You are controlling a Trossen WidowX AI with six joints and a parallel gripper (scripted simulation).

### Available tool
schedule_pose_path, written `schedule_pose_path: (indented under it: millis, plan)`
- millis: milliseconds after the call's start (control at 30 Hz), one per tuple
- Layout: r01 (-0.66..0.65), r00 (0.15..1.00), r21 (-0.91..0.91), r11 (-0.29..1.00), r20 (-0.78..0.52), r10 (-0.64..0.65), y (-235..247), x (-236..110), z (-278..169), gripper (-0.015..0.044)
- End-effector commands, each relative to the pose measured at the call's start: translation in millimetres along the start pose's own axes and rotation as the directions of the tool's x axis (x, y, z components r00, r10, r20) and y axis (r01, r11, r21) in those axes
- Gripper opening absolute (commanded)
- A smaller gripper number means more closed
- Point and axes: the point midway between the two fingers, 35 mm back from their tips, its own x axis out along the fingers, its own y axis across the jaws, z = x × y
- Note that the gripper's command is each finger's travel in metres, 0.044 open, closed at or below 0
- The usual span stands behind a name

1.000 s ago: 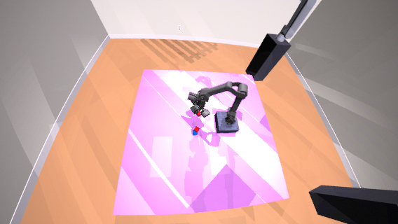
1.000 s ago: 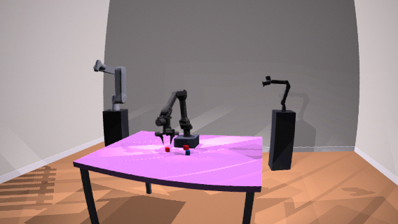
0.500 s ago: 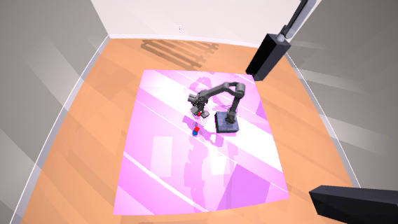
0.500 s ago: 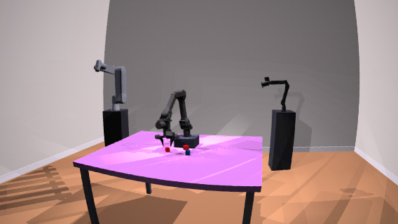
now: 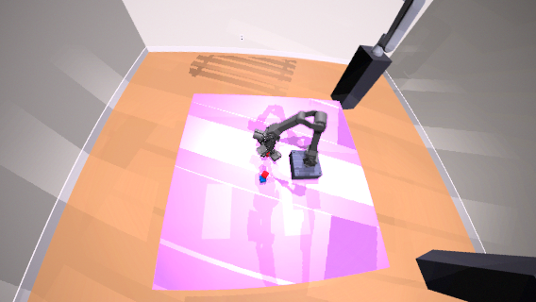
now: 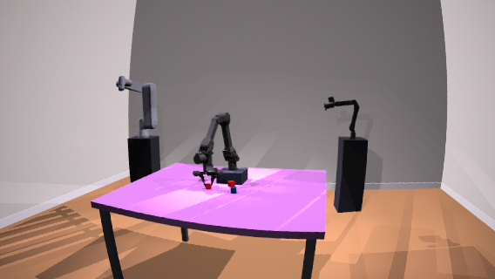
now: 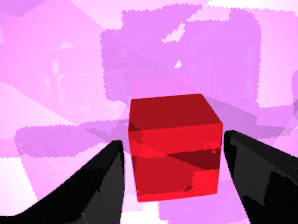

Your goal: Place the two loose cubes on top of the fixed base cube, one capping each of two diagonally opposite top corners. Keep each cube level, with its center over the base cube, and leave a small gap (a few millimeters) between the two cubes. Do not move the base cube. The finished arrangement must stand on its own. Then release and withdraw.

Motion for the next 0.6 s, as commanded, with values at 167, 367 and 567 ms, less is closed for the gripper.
schedule_pose_path:
  millis: [167, 367, 567]
  plan:
    - [-0.003, 1.000, -0.004, 1.000, -0.004, 0.003, 0.3, 0.3, -0.5, 0.0105]
    - [-0.002, 1.000, -0.004, 1.000, -0.004, 0.002, -2.4, -16.5, 1.7, 0.0105]
    - [-0.002, 1.000, -0.004, 1.000, -0.003, 0.002, -4.2, -34.4, 3.1, 0.0105]
